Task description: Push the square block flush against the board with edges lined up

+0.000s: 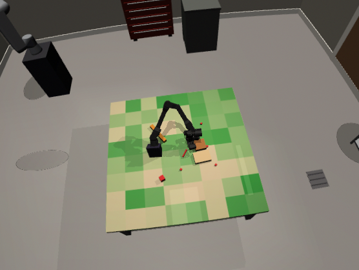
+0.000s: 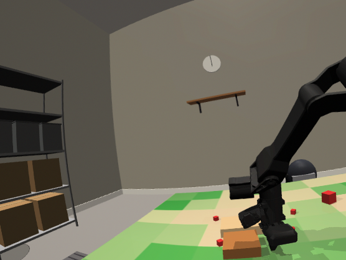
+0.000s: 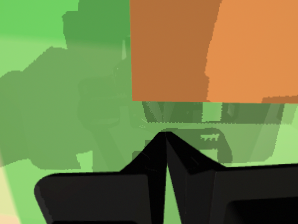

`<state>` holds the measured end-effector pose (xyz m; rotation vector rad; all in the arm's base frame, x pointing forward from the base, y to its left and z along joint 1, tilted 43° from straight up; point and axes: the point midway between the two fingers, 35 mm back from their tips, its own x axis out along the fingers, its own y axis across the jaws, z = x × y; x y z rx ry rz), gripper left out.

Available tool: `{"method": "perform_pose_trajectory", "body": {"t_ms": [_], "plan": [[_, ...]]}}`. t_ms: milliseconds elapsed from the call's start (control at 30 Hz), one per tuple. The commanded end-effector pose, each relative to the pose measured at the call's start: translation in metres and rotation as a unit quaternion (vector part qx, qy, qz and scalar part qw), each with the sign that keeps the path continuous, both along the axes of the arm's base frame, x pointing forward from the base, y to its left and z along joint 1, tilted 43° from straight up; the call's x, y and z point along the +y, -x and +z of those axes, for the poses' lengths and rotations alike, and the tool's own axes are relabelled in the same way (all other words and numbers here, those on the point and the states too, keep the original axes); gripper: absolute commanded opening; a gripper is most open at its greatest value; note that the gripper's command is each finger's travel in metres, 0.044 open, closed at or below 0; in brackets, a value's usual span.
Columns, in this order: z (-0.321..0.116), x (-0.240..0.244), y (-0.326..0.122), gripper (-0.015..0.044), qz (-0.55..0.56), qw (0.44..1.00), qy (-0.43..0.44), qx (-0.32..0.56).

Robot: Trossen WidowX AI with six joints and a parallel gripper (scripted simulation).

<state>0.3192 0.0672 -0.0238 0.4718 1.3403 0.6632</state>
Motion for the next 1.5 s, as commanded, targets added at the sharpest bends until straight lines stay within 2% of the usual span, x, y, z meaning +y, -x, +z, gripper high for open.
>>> {"method": "perform_pose_trajectory", "body": {"t_ms": [0, 400, 567, 733, 900, 1033, 1200, 1467], "plan": [[0.000, -0.001, 0.006, 0.0000, 0.001, 1.000, -0.001, -0.004], [-0.004, -0.001, 0.024, 0.0000, 0.001, 1.000, -0.001, -0.003], [0.034, -0.037, 0.026, 0.0000, 0.001, 1.000, 0.000, -0.003], [0.036, -0.039, 0.027, 0.0000, 0.001, 1.000, 0.000, -0.003], [0.022, -0.058, 0.001, 0.0000, -0.025, 1.000, -0.002, 0.018], [0.020, -0.062, -0.003, 0.0000, -0.028, 0.999, -0.003, 0.023], [-0.018, -0.026, -0.008, 0.0000, -0.028, 0.999, -0.004, 0.023], [-0.020, -0.024, -0.009, 0.0000, -0.028, 0.999, -0.004, 0.023]]}}
